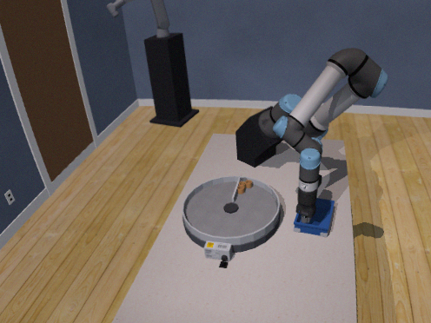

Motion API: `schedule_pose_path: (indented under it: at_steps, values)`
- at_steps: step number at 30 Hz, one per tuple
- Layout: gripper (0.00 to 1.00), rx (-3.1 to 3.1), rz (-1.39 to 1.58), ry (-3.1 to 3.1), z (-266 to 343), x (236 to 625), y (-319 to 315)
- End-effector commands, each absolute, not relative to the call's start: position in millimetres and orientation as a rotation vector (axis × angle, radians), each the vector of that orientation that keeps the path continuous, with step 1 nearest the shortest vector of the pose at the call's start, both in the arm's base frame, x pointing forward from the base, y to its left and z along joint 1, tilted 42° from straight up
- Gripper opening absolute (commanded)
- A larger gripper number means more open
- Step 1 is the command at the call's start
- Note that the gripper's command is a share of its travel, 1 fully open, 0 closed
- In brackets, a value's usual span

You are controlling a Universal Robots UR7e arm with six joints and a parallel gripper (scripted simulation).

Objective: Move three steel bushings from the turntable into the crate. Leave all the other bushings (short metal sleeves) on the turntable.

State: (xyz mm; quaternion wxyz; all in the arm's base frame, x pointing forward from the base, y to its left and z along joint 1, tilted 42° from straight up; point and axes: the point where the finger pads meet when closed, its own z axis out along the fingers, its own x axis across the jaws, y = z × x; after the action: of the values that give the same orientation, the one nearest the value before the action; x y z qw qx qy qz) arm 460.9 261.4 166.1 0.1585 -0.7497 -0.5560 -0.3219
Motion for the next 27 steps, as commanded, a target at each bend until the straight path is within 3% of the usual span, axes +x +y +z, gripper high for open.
schedule_pose_path:
  at_steps: [1, 27]
  values:
    - [0.0, -2.144, -0.922, -1.59, 166.4, 461.3, 261.4]
    - [0.0, -2.144, -0.922, -1.59, 153.8, 466.5, 271.5]
